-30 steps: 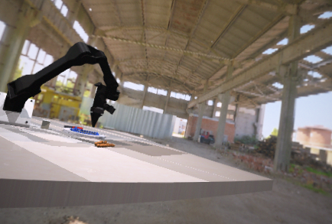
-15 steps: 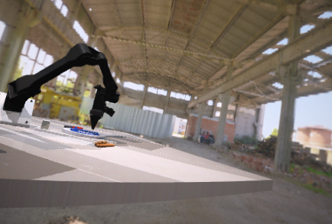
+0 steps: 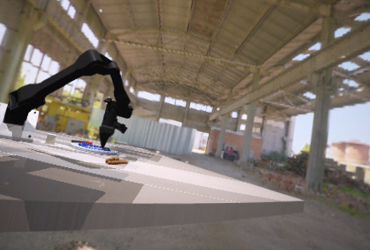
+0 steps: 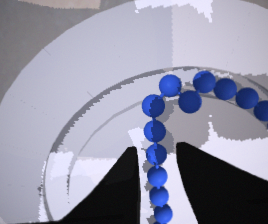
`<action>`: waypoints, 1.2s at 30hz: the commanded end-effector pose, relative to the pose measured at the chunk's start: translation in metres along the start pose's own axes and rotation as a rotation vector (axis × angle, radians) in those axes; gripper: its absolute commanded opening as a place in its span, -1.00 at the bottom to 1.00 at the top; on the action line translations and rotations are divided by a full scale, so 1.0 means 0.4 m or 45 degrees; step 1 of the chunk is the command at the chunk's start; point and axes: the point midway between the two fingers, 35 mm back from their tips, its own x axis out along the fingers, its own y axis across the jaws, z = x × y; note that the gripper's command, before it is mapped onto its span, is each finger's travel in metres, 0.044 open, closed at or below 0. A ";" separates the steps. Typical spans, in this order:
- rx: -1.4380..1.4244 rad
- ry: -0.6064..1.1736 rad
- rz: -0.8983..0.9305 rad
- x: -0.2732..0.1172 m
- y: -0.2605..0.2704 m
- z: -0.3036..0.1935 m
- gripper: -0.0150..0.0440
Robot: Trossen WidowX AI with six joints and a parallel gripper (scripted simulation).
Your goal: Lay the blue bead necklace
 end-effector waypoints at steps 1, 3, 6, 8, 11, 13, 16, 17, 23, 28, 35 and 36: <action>0.001 0.000 0.000 -0.001 0.000 0.000 -0.49; 0.001 0.000 0.000 -0.001 0.000 0.000 -0.49; 0.001 0.000 0.000 -0.001 0.000 0.000 -0.49; 0.001 0.000 0.000 -0.001 0.000 0.000 -0.49; 0.001 0.000 0.000 -0.001 0.000 0.000 -0.49; 0.001 0.000 0.000 -0.001 0.000 0.000 -0.49; 0.001 0.000 0.000 -0.001 0.000 0.000 -0.49; 0.001 0.000 0.000 -0.001 0.000 0.000 -0.49; 0.001 0.000 0.000 -0.001 0.000 0.000 -0.49; 0.001 0.000 0.000 -0.001 0.000 0.000 -0.49; -0.010 -0.006 -0.003 -0.015 0.001 0.000 -0.49; -0.010 -0.006 -0.003 -0.015 0.001 0.000 -0.49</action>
